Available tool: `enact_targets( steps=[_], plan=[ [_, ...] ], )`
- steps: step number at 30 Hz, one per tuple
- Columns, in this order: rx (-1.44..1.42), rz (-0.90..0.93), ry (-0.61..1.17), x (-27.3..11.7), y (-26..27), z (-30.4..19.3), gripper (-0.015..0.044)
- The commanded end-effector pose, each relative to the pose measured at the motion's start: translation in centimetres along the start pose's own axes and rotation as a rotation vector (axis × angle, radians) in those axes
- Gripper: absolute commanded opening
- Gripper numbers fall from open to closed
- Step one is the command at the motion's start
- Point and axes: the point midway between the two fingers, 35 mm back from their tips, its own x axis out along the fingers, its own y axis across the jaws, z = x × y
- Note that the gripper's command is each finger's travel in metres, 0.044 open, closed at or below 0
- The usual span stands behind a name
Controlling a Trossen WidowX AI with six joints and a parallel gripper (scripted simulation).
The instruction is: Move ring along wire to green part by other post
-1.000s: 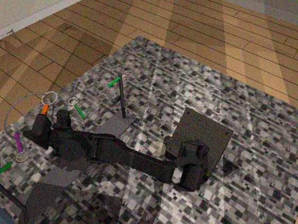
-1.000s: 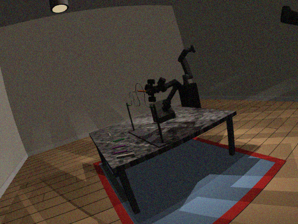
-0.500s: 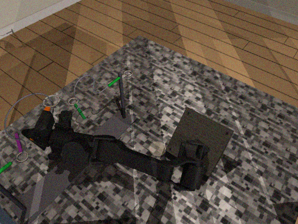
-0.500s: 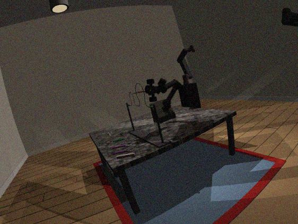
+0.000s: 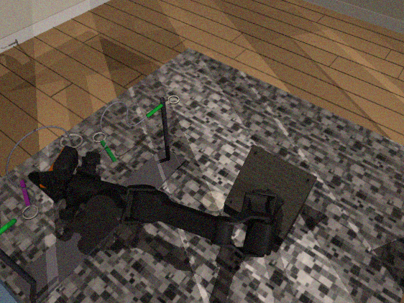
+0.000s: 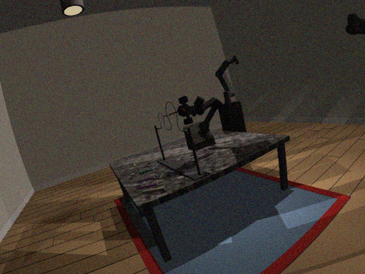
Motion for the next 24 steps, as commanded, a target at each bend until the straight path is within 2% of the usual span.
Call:
enact_targets(
  steps=[1, 24],
  plan=[
    [0.039, 0.024, -0.007, 0.02, 0.13, 0.07, -0.015],
    [0.266, 0.152, -0.033, 0.05, 0.82, 0.12, -0.015]
  ],
)
